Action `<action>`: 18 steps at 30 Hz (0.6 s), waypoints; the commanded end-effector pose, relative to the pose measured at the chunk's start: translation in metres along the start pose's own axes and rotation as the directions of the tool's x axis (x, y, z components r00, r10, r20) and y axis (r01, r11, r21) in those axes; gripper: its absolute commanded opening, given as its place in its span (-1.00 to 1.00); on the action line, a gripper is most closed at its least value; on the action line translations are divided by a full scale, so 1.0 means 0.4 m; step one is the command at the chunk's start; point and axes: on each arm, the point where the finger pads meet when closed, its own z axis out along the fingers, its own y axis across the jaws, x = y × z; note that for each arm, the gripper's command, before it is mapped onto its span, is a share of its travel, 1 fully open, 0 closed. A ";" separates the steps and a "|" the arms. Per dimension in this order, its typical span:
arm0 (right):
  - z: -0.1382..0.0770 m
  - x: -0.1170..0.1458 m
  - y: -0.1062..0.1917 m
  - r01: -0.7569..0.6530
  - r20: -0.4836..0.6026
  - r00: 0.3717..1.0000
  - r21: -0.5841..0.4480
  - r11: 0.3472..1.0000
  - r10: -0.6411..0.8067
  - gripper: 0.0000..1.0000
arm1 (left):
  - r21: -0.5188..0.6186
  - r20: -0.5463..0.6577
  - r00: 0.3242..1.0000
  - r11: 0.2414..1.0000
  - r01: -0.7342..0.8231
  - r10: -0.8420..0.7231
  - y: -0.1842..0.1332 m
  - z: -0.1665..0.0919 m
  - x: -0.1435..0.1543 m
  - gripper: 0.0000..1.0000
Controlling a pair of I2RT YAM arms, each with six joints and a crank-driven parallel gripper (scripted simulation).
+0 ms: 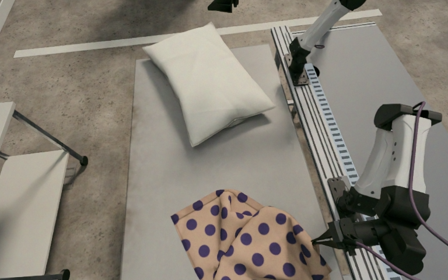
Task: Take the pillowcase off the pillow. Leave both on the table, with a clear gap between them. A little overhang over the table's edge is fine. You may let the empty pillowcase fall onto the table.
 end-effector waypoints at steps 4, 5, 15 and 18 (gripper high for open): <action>0.004 0.009 -0.004 0.007 -0.004 1.000 0.004 1.000 -0.007 0.26 | 0.016 0.012 1.000 1.000 0.000 0.000 -0.009 0.004 -0.004 -0.92; 0.004 0.009 -0.004 0.007 -0.004 1.000 0.004 1.000 -0.007 0.26 | 0.016 0.012 1.000 1.000 0.000 0.000 -0.009 0.004 -0.004 -0.92; 0.004 0.009 -0.004 0.007 -0.004 1.000 0.004 1.000 -0.007 0.26 | 0.016 0.012 1.000 1.000 0.000 0.000 -0.009 0.004 -0.004 -0.90; 0.004 0.009 -0.004 0.007 -0.004 1.000 0.004 1.000 -0.007 0.26 | 0.016 0.012 1.000 1.000 0.000 0.000 -0.009 0.004 -0.004 -0.89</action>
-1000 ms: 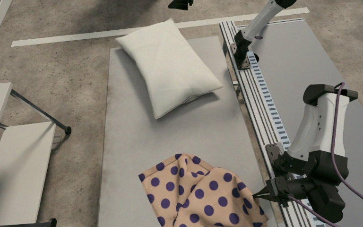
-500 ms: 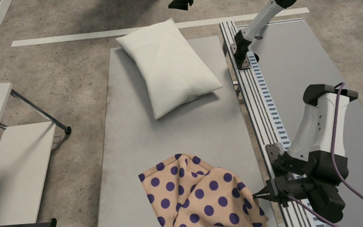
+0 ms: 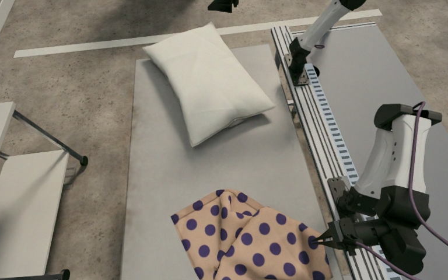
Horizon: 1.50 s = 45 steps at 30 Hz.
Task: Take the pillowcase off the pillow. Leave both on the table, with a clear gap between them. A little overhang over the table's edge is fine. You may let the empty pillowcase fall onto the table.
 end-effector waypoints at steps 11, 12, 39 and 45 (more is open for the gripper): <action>0.004 0.009 -0.004 0.007 -0.004 1.000 0.004 1.000 -0.007 0.26 | 0.016 0.012 1.000 1.000 0.000 0.000 -0.009 0.004 -0.004 0.26; 0.004 0.009 -0.004 0.007 -0.004 1.000 0.004 1.000 -0.007 0.26 | 0.016 0.012 1.000 1.000 0.000 0.000 -0.009 0.004 -0.004 0.26; 0.004 0.009 -0.004 0.007 -0.004 1.000 0.004 1.000 -0.007 0.26 | 0.014 0.011 1.000 1.000 -0.006 0.006 -0.003 -0.013 -0.047 0.26; 0.004 0.009 -0.004 0.007 -0.004 1.000 0.004 1.000 -0.007 0.26 | -0.007 0.008 1.000 1.000 -0.004 0.004 0.008 -0.029 -0.067 0.26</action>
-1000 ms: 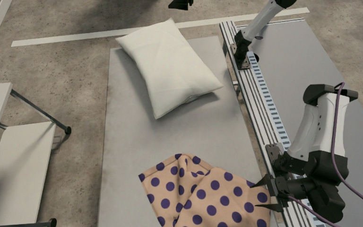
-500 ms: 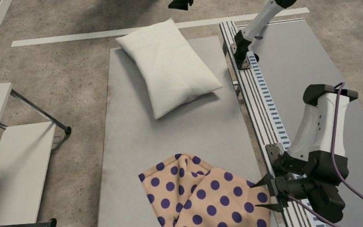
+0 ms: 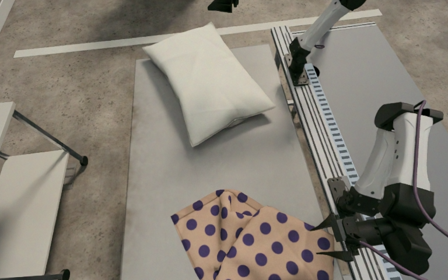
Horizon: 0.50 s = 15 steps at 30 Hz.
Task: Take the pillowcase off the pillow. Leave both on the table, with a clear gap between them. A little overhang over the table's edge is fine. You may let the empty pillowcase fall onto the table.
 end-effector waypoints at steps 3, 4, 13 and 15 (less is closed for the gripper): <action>0.004 0.009 -0.004 0.007 -0.004 1.000 0.004 1.000 -0.007 0.26 | -0.006 0.005 1.000 1.000 -0.007 0.007 0.008 -0.015 -0.040 0.26; 0.004 0.009 -0.004 0.007 -0.004 1.000 0.004 1.000 -0.007 0.26 | -0.004 0.005 1.000 1.000 -0.010 0.010 0.007 -0.017 -0.044 0.26; 0.004 0.009 -0.004 0.007 -0.004 1.000 0.004 1.000 -0.007 0.26 | -0.001 0.003 1.000 1.000 -0.011 0.011 0.005 -0.026 -0.067 0.26; 0.004 0.009 -0.004 0.007 -0.004 1.000 0.004 1.000 -0.007 0.26 | -0.001 0.009 1.000 1.000 -0.014 0.014 0.005 -0.030 -0.078 0.26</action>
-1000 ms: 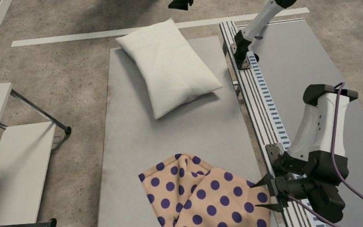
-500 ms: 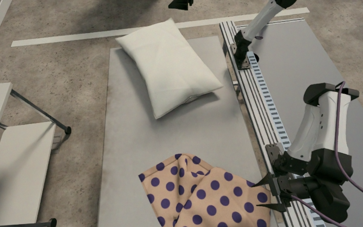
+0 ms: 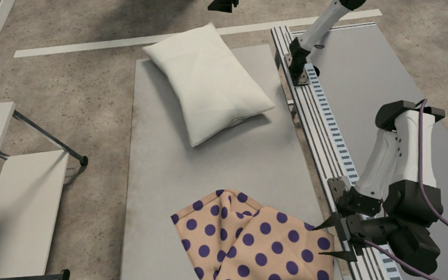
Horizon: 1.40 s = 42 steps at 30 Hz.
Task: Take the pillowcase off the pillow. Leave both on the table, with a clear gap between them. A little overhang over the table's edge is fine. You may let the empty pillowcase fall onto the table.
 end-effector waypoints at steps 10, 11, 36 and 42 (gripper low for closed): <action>0.004 0.009 -0.004 0.007 -0.004 1.000 0.004 1.000 -0.007 0.26 | -0.006 0.006 1.000 1.000 -0.009 0.009 0.007 -0.026 -0.062 0.26; 0.004 0.009 -0.004 0.007 -0.004 1.000 0.004 1.000 -0.007 0.26 | -0.003 0.006 1.000 1.000 -0.010 0.010 0.005 -0.026 -0.067 0.26; 0.000 0.000 -0.007 0.002 -0.006 1.000 0.003 1.000 -0.002 0.26 | -0.044 0.047 0.992 0.993 -0.114 0.116 0.024 -0.011 -0.203 0.26; -0.002 -0.022 -0.002 -0.003 0.009 1.000 -0.002 1.000 0.003 0.26 | -0.003 0.067 0.985 0.988 -0.157 0.157 -0.010 0.014 -0.246 0.26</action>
